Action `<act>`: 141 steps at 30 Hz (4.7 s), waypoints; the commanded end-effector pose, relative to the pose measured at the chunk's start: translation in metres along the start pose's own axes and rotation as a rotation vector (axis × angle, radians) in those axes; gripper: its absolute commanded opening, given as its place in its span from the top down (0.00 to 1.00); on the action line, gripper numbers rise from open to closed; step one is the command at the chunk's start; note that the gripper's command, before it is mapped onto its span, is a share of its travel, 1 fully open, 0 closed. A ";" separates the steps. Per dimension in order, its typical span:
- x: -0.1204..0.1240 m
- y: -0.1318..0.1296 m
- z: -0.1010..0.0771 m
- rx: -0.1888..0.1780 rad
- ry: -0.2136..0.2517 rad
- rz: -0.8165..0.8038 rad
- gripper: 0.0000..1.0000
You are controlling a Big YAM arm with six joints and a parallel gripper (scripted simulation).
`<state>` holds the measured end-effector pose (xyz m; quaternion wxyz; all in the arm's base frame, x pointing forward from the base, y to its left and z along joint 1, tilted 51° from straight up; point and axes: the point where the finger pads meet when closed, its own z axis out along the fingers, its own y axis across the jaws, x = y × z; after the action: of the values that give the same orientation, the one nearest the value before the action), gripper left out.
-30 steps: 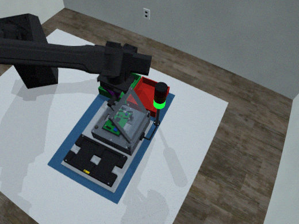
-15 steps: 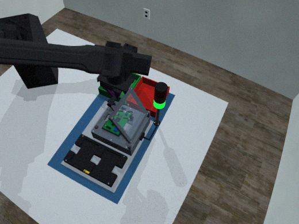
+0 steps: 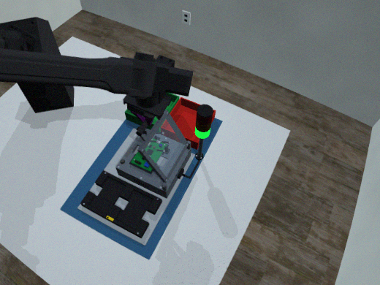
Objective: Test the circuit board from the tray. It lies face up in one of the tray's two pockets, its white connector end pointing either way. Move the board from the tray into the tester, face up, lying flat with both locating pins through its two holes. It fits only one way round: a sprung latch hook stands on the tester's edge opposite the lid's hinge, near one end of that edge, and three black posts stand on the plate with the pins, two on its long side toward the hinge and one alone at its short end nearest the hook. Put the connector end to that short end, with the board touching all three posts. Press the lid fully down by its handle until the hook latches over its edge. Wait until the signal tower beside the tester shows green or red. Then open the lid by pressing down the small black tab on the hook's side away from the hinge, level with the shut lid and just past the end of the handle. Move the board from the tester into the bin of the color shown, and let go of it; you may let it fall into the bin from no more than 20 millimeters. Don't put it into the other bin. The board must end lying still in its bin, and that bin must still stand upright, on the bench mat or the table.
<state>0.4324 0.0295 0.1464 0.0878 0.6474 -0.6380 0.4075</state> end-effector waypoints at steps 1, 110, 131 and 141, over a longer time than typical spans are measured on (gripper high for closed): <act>-0.003 -0.065 -0.028 0.118 -0.033 0.045 1.00; 0.002 -0.072 -0.027 0.110 -0.025 0.054 1.00; 0.002 -0.075 -0.027 0.110 -0.025 0.054 1.00; 0.002 -0.075 -0.027 0.110 -0.025 0.054 1.00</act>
<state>0.4364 0.0329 0.1517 0.0898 0.6498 -0.6368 0.4052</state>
